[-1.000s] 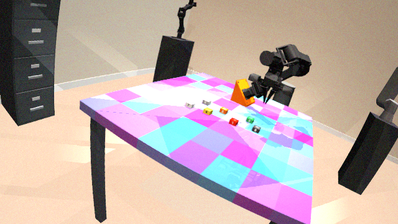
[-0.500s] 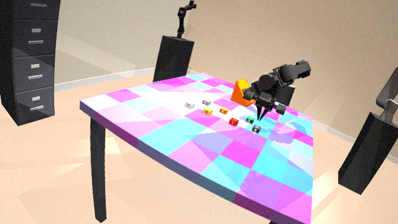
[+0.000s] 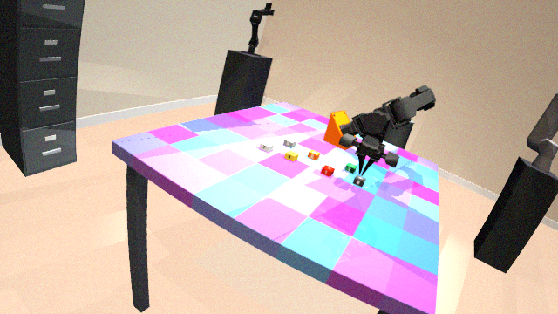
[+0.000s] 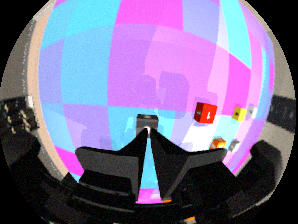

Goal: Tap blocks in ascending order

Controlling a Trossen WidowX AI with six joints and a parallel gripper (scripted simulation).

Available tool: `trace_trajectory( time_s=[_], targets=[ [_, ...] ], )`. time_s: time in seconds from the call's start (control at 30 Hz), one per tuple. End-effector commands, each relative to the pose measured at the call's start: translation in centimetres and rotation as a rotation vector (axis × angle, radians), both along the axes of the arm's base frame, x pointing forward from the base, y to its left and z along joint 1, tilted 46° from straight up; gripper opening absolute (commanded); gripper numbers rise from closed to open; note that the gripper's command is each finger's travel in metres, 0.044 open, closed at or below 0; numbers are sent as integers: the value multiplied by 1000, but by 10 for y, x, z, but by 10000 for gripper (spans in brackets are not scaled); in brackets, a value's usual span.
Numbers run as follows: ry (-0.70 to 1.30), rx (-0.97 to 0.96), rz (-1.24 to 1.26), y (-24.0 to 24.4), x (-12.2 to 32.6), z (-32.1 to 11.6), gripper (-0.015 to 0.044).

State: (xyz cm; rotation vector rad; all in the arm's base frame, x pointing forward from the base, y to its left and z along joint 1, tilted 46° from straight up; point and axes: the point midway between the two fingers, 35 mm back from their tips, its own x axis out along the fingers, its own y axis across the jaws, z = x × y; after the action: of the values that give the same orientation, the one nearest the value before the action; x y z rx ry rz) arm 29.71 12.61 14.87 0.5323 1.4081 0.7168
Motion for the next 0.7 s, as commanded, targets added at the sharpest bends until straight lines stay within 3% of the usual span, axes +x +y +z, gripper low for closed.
trace_trajectory(
  time_s=[0.0, 0.37, 0.67],
  targets=[
    [10, -2, -1, 5, -2, -6, 20],
    [10, -1, -1, 10, -2, -11, 20],
    [12, -5, -3, -18, -1, 15, 20]
  ],
)
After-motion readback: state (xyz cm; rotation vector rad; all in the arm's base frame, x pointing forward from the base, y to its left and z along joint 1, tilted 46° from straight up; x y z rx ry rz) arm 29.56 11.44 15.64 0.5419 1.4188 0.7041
